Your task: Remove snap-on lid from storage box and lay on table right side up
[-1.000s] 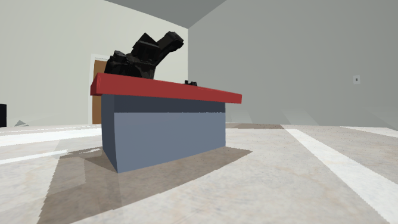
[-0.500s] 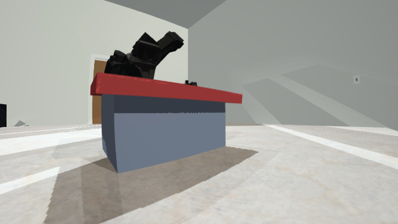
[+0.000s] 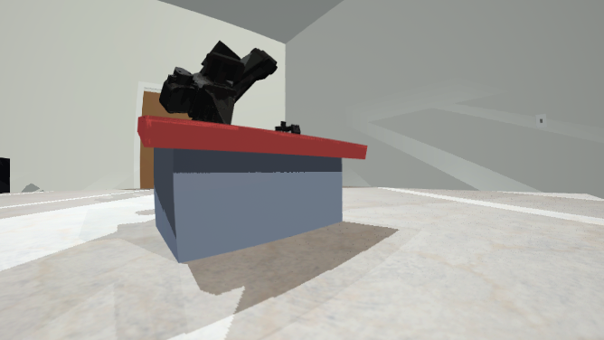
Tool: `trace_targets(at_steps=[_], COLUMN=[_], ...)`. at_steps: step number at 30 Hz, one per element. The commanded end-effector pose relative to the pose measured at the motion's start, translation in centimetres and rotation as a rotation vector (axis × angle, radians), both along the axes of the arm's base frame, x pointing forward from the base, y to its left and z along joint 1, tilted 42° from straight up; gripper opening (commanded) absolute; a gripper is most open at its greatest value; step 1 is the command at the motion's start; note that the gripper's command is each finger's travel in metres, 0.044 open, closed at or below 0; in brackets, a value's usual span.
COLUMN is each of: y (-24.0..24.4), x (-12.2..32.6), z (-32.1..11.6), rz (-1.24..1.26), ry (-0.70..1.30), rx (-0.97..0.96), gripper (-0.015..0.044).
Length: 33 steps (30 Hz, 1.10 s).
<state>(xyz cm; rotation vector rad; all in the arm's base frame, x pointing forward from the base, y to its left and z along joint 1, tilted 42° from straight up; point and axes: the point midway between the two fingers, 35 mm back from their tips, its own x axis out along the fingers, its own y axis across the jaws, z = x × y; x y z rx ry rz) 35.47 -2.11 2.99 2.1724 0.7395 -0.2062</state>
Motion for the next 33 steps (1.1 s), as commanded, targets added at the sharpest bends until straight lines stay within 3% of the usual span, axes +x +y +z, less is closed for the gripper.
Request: trace_targets(at_steps=[1,33], y=[-0.5,-3.2], x=[0.2,1.7], z=[0.6,4.0], rz=[-0.002,-0.002], ry=[-0.008,-0.009], rx=[-0.002,-0.004], gripper=[0.0,0.0])
